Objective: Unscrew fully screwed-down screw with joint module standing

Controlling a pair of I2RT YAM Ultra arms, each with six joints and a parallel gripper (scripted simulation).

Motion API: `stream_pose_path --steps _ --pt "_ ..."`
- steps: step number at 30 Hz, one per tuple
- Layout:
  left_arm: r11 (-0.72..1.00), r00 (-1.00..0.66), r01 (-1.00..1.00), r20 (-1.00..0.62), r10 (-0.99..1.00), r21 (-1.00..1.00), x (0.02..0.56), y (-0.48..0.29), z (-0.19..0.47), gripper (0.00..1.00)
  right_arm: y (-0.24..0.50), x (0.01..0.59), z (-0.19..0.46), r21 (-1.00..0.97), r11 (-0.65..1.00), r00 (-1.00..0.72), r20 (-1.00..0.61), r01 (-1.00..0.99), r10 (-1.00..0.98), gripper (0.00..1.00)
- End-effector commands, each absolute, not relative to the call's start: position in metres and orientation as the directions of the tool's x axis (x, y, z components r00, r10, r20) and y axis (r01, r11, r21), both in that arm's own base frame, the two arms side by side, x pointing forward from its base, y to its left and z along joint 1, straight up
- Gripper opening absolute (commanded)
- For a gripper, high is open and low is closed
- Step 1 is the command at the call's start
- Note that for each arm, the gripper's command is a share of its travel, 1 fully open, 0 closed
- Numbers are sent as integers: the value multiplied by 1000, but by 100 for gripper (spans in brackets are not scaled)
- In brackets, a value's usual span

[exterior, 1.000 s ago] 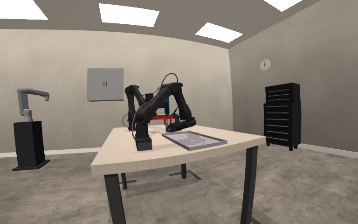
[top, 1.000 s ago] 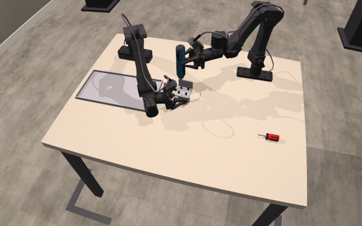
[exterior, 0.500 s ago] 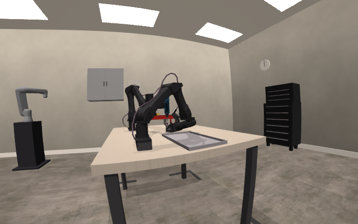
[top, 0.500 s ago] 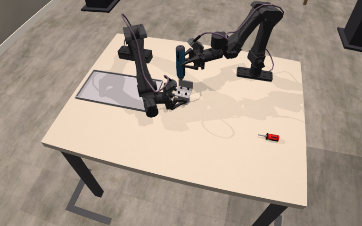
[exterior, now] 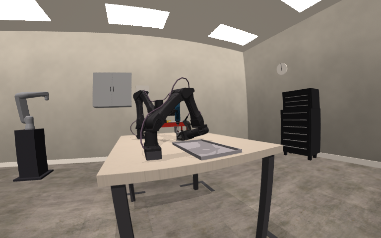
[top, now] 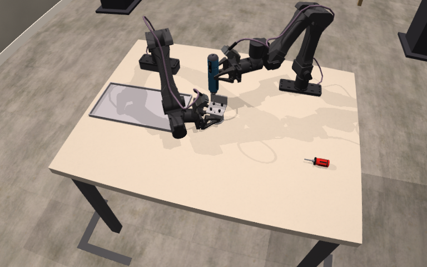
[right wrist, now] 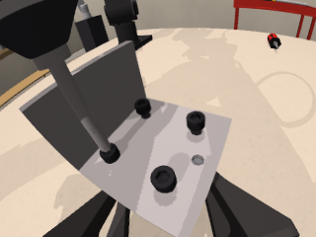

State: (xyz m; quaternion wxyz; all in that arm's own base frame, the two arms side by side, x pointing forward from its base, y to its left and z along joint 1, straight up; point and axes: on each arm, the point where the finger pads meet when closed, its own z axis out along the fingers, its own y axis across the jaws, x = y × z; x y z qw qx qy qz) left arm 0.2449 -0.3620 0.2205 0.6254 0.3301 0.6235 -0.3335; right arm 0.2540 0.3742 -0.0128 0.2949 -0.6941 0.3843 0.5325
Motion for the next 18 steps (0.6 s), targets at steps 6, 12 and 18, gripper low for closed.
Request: stream_pose_path --steps 6,12,18 --pt "558 69 830 -990 -123 -11 243 -361 261 42 381 256 -2 -23 -543 144 -973 -840 -180 59" --pt "558 49 830 -994 -93 -11 243 -361 244 42 381 256 -2 -23 -543 144 -973 -840 -180 59" --pt "558 64 830 -991 -115 -11 243 -361 255 42 381 256 -2 -23 -543 144 -973 -840 -180 59"
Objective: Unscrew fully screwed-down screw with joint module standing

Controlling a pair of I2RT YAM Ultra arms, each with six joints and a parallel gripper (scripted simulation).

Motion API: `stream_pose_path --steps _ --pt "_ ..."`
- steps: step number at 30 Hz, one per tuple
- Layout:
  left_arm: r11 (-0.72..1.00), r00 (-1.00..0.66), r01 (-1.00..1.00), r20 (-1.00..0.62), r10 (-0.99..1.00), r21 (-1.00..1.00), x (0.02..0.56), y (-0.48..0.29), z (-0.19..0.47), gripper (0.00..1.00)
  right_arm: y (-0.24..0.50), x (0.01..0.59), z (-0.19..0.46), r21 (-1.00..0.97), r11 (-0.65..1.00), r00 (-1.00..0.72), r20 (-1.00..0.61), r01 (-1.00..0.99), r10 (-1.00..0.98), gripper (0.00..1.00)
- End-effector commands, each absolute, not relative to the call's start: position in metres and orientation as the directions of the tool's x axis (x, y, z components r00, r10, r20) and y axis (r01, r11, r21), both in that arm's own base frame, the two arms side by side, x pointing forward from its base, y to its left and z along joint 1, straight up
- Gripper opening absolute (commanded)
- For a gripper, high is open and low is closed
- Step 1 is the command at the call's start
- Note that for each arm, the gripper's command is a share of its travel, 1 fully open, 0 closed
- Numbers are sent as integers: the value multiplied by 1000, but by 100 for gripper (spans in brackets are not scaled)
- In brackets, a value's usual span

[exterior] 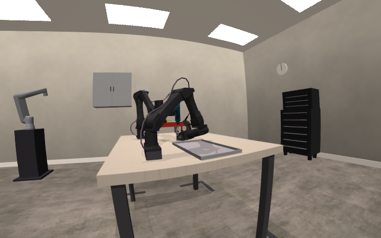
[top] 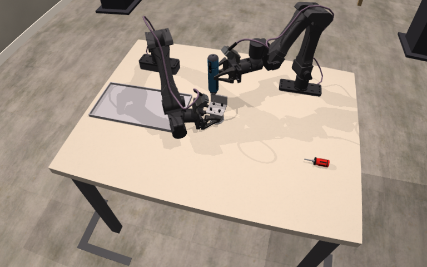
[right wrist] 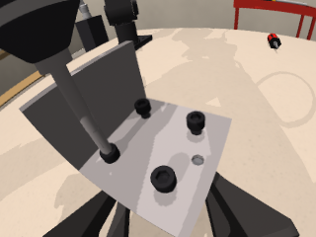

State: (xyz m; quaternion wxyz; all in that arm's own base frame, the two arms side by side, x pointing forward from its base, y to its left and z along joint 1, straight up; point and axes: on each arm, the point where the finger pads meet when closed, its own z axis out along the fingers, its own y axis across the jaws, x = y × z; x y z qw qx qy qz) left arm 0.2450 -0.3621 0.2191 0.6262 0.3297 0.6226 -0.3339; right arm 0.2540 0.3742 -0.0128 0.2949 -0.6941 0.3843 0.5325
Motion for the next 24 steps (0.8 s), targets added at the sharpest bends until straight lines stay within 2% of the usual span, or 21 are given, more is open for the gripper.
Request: stream_pose_path --steps 1,24 --pt "558 64 830 -991 -115 -11 243 -361 255 42 381 256 -2 -23 -543 144 -973 -840 -180 59" --pt "558 49 830 -994 -93 -11 244 -362 242 42 381 256 -2 -23 -543 144 -973 -840 -180 59"
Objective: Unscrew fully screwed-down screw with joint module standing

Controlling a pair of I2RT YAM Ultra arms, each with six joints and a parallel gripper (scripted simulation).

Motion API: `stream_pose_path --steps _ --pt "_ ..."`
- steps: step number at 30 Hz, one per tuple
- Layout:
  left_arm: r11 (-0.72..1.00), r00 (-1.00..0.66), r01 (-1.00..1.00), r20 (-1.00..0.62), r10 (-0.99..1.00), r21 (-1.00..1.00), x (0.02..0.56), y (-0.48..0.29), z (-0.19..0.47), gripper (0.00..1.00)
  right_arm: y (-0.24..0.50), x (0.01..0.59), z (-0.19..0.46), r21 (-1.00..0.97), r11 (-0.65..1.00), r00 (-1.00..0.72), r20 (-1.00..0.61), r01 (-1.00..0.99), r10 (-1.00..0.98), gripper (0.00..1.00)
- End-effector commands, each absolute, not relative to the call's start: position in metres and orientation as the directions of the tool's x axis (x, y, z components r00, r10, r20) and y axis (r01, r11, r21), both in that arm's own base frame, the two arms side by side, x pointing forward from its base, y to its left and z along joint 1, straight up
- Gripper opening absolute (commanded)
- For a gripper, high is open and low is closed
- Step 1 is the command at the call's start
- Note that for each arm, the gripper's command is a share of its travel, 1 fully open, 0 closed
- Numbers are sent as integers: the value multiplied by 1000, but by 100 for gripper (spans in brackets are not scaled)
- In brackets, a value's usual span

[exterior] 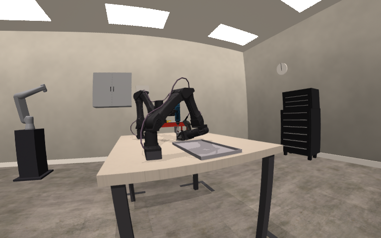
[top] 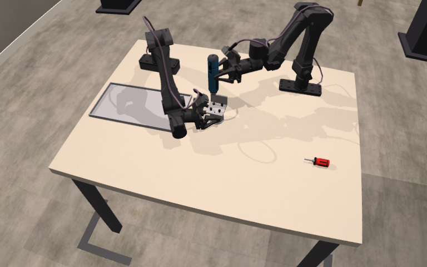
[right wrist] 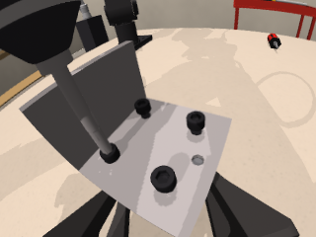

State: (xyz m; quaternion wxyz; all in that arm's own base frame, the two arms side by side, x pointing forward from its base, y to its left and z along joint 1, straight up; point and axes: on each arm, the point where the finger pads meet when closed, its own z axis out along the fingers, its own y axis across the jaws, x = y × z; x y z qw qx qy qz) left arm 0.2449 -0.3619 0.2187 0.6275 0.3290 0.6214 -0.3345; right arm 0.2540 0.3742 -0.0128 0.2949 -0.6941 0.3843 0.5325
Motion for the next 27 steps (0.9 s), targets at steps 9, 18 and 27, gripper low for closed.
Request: stream_pose_path --steps 9,18,27 --pt "558 59 830 -992 -108 -11 245 -363 248 42 381 256 -2 -23 -543 144 -973 -840 -180 59" --pt "558 57 830 -993 -105 -11 244 -361 246 42 381 256 -2 -23 -543 144 -973 -840 -180 59" --pt "558 62 830 -992 -112 -11 244 -362 249 42 381 256 -2 -23 -543 144 -973 -840 -180 59"
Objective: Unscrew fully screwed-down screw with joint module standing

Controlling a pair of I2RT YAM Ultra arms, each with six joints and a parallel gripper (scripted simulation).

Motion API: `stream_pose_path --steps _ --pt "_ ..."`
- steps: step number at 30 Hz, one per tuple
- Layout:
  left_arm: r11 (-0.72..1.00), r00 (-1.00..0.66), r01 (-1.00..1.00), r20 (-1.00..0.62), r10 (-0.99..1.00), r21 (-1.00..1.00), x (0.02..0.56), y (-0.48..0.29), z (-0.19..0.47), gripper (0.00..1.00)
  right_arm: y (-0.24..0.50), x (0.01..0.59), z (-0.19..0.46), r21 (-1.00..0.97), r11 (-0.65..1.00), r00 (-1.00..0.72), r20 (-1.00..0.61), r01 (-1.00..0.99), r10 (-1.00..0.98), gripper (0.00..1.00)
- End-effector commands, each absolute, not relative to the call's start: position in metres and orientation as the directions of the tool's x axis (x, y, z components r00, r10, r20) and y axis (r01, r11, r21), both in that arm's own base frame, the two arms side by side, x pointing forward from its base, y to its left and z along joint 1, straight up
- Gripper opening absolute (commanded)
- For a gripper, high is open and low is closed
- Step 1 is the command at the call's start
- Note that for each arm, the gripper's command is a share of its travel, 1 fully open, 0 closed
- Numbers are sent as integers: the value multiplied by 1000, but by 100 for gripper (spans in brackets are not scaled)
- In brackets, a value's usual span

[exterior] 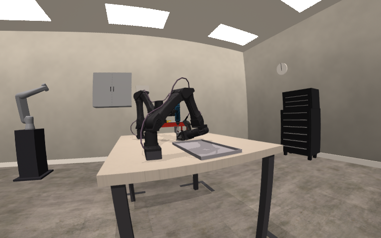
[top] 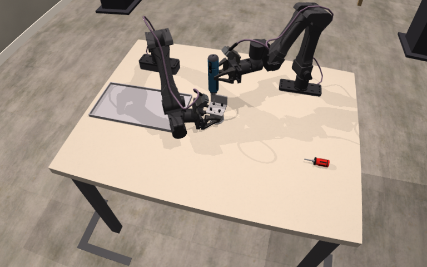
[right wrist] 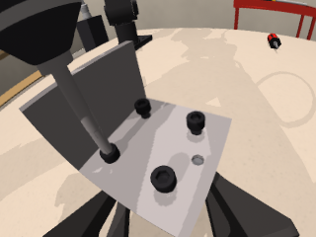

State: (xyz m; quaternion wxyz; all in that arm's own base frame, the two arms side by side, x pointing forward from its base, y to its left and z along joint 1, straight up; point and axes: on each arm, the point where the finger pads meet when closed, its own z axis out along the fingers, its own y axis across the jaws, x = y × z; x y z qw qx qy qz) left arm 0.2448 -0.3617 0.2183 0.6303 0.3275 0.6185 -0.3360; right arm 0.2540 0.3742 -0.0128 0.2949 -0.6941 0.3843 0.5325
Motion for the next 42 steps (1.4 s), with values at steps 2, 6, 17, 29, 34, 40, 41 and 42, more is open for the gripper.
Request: stream_pose_path --steps 2,6,17,29,34,40,41,42 --pt "558 62 830 -992 -112 -11 244 -362 249 42 381 256 -2 -23 -543 144 -973 -840 -180 59" --pt "558 55 830 -993 -102 -11 244 -362 244 42 381 256 -2 -23 -543 144 -973 -840 -180 59" --pt "558 61 830 -992 -110 -11 244 -363 247 42 381 256 -2 -23 -543 144 -973 -840 -180 59" --pt "558 51 830 -994 -96 -11 243 -361 238 42 381 256 -2 -23 -543 144 -973 -840 -180 59" --pt "558 51 830 -994 -96 -11 243 -361 238 42 381 256 -2 -23 -543 144 -973 -840 -180 59" --pt "558 44 830 -995 -86 -11 243 -361 233 42 381 256 -2 -23 -543 144 -973 -840 -180 59" --pt "558 48 830 -995 -92 -11 244 -362 236 42 381 256 -2 -23 -543 144 -973 -840 -180 59" --pt "558 55 830 -993 -102 -11 244 -362 241 42 381 256 -2 -23 -543 144 -973 -840 -180 59"
